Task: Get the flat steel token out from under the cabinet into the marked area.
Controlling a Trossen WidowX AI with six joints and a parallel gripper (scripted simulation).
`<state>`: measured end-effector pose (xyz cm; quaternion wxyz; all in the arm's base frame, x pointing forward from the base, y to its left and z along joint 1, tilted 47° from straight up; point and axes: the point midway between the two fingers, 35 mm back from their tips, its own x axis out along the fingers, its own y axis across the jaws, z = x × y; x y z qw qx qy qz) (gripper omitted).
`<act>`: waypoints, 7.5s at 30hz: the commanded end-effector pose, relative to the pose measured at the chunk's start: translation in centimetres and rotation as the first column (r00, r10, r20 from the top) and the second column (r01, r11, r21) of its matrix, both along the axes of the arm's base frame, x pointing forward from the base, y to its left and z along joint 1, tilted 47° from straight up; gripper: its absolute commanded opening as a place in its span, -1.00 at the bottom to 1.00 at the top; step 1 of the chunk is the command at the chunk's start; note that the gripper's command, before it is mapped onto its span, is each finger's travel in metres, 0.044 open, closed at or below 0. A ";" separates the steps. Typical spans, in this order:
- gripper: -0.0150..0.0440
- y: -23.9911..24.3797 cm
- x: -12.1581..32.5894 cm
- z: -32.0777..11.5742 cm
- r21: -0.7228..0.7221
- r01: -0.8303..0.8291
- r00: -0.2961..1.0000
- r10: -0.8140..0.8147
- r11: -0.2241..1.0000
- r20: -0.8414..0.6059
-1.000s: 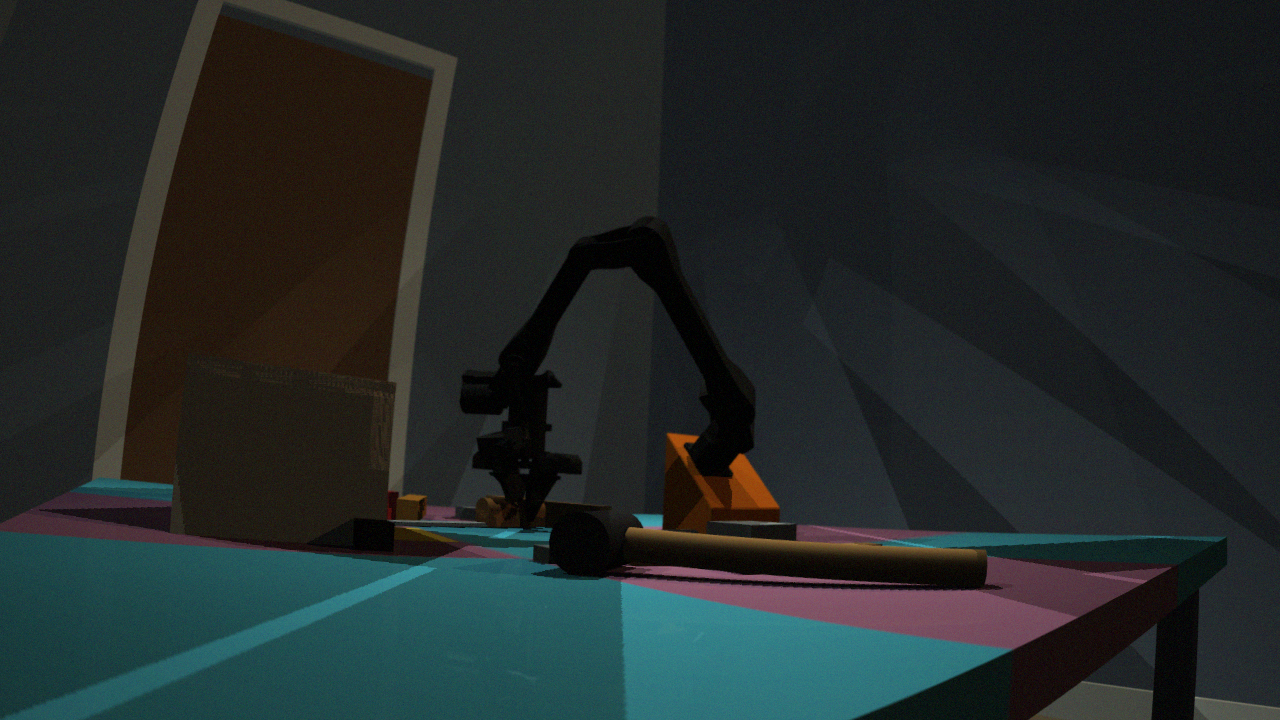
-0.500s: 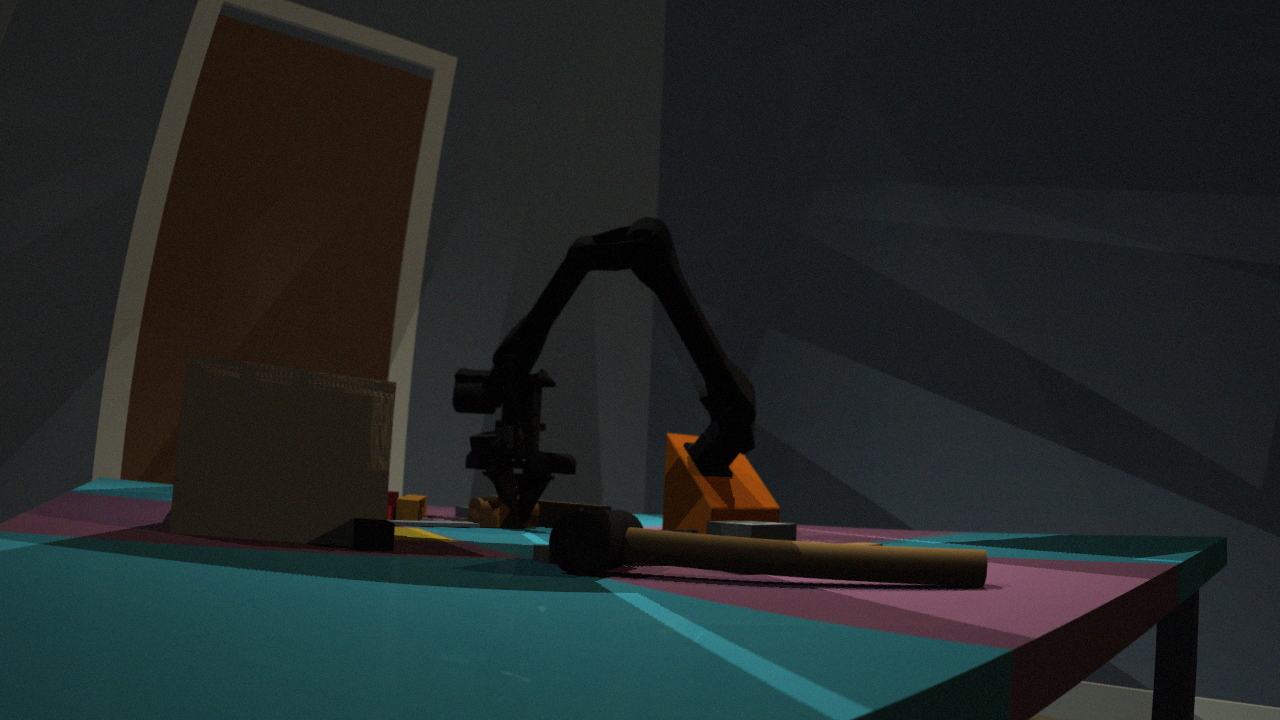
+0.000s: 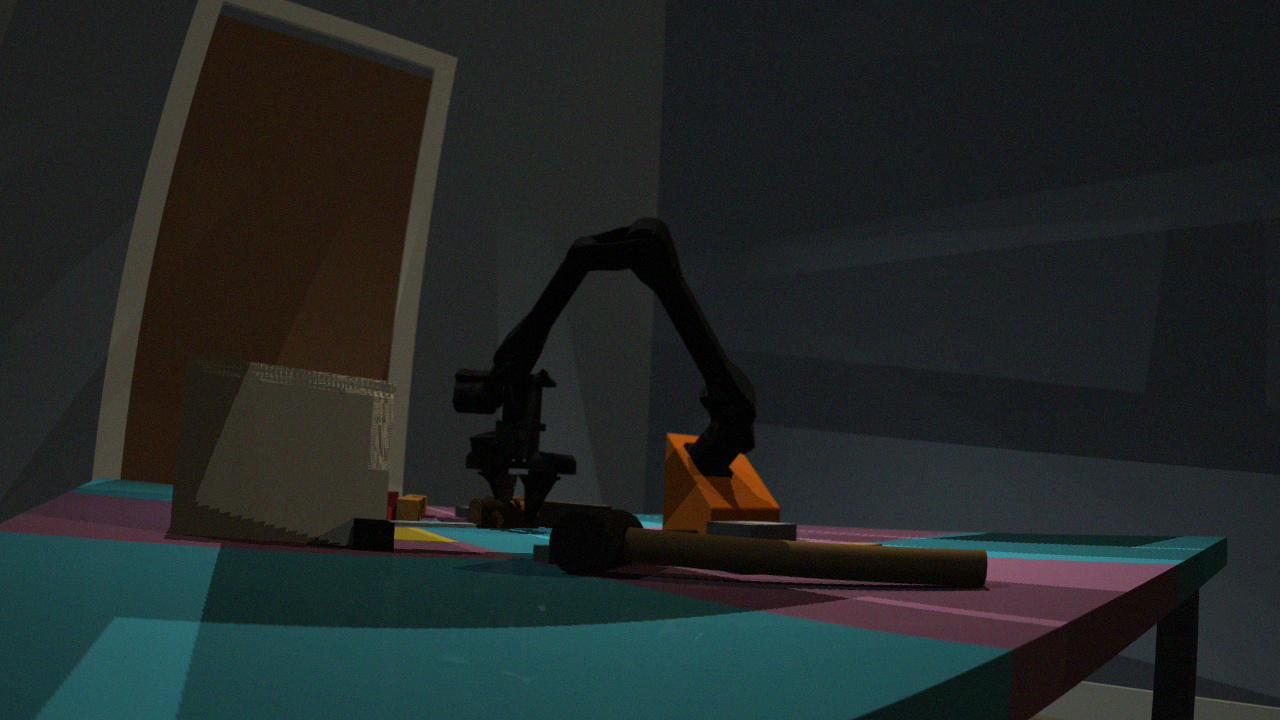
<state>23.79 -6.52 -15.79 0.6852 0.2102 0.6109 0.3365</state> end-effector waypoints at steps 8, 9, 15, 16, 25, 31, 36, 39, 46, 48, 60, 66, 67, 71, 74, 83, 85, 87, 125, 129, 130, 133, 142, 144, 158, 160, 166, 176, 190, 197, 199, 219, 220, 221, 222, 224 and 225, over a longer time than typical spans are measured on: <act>0.42 0.2 -0.1 -0.3 -0.002 0.002 1.000 -0.002 1.000 0.002; 0.33 0.1 0.0 -0.1 -0.003 -0.002 1.000 0.002 1.000 0.004; -0.07 0.1 0.0 -0.1 -0.003 -0.002 1.000 0.002 1.000 0.004; -0.09 0.1 0.0 -0.1 -0.003 -0.002 1.000 0.002 1.000 0.004; -0.49 0.1 0.0 -0.1 -0.003 -0.002 1.000 0.002 1.000 0.004; -0.49 -0.1 -0.6 -0.2 -0.004 -0.001 1.000 0.001 1.000 0.003; -0.49 -0.1 -0.4 -0.2 -0.004 0.003 1.000 -0.003 1.000 -0.001; -0.49 0.0 0.0 -0.1 -0.003 0.009 1.000 -0.009 1.000 -0.006; -0.49 0.1 1.2 0.1 -0.002 0.021 1.000 -0.021 1.000 -0.018; -0.49 0.1 1.6 0.1 -0.002 0.023 1.000 -0.023 1.000 -0.020; -0.49 0.3 3.4 0.3 -0.001 0.030 0.999 -0.030 1.000 -0.026; -0.49 0.4 4.3 0.4 -0.001 0.031 0.999 -0.031 1.000 -0.027; -0.49 0.4 4.4 0.5 0.000 0.032 0.999 -0.032 0.999 -0.027; -0.49 0.5 5.0 0.5 0.000 0.032 0.999 -0.032 0.999 -0.027; -0.49 0.5 5.4 0.6 0.000 0.032 0.999 -0.032 0.999 -0.027; -0.49 0.6 6.6 0.7 0.000 0.033 0.999 -0.033 0.999 -0.027; -0.49 0.6 6.8 0.8 0.000 0.033 0.999 -0.033 0.999 -0.027; -0.49 0.7 7.1 0.8 0.000 0.033 0.999 -0.033 0.999 -0.027; -0.49 1.0 11.5 1.4 0.002 0.033 0.999 -0.033 0.999 -0.025; -0.49 1.0 11.9 1.5 0.002 0.033 0.999 -0.033 0.999 -0.025; -0.49 1.1 12.0 1.5 0.002 0.033 0.999 -0.033 0.999 -0.025; -0.49 1.1 12.4 1.5 0.002 0.033 0.999 -0.033 0.999 -0.024; -0.49 1.2 13.3 1.7 0.002 0.033 0.999 -0.033 0.999 -0.024; -0.49 1.2 13.5 1.7 0.002 0.033 0.999 -0.033 0.999 -0.024; -0.49 1.3 14.8 1.9 0.002 0.033 0.999 -0.033 0.999 -0.023; -0.49 1.3 15.0 1.9 0.002 0.033 0.999 -0.033 0.999 -0.023; -0.49 1.4 15.6 2.0 0.002 0.033 0.999 -0.033 0.999 -0.023; -0.49 1.5 16.5 2.2 0.003 0.033 0.999 -0.033 0.999 -0.022; -0.49 2.4 16.6 3.0 0.004 0.033 0.999 -0.033 0.999 -0.022; -0.49 3.0 16.5 3.5 0.004 0.033 0.999 -0.033 0.999 -0.023; -0.49 3.1 16.4 3.7 0.004 0.033 0.999 -0.033 0.999 -0.023; -0.49 4.6 16.1 5.1 0.005 0.033 0.999 -0.033 0.999 -0.024; -0.49 4.7 16.1 5.2 0.005 0.033 0.999 -0.033 0.999 -0.024; -0.49 4.7 16.0 5.3 0.006 0.033 0.999 -0.033 0.999 -0.024; -0.49 4.8 16.0 5.3 0.006 0.033 0.999 -0.033 0.999 -0.024; -0.49 5.0 16.0 5.5 0.006 0.033 0.999 -0.033 0.999 -0.024; -0.49 5.0 16.0 5.5 0.006 0.033 0.999 -0.033 0.999 -0.024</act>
